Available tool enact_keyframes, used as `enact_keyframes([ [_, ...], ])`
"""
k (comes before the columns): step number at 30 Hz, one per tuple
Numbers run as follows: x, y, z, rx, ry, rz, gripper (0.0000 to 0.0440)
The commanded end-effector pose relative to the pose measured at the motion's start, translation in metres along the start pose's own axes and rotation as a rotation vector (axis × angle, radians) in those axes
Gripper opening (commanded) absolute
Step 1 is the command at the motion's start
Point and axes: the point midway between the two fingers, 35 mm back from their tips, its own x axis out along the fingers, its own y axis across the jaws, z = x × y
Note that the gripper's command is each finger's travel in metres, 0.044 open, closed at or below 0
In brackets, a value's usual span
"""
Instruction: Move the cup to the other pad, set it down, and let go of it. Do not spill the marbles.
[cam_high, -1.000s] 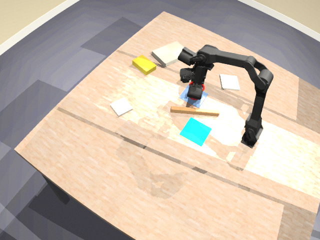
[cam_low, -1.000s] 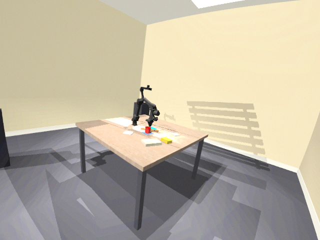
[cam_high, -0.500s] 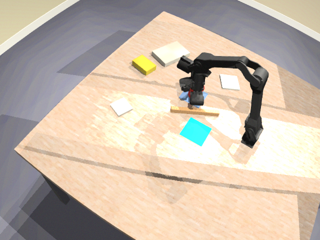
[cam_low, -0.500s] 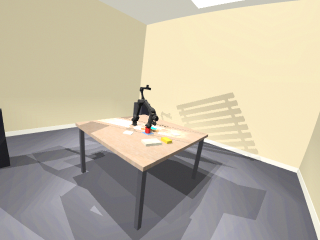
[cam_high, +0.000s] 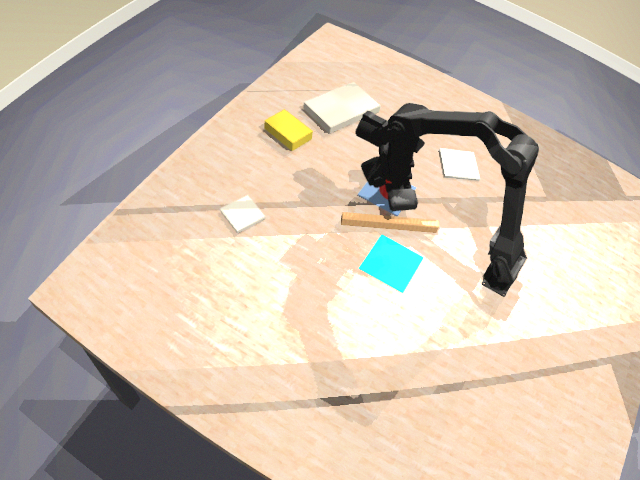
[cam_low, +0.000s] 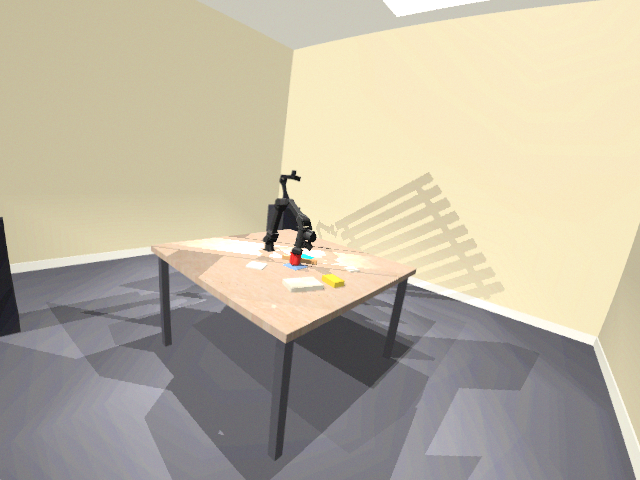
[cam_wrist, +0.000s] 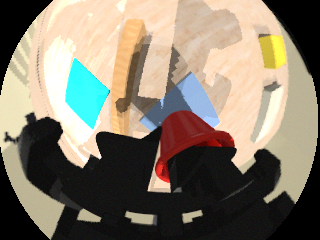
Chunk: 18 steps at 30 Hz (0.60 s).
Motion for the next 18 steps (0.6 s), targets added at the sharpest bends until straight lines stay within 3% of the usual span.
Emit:
enact_keyframes([
  [1,-0.012,0.001,0.002,-0.030,-0.019,-0.006,0.0000],
  [18,-0.052,0.029,0.010,-0.128,-0.059,-0.015,0.0000],
])
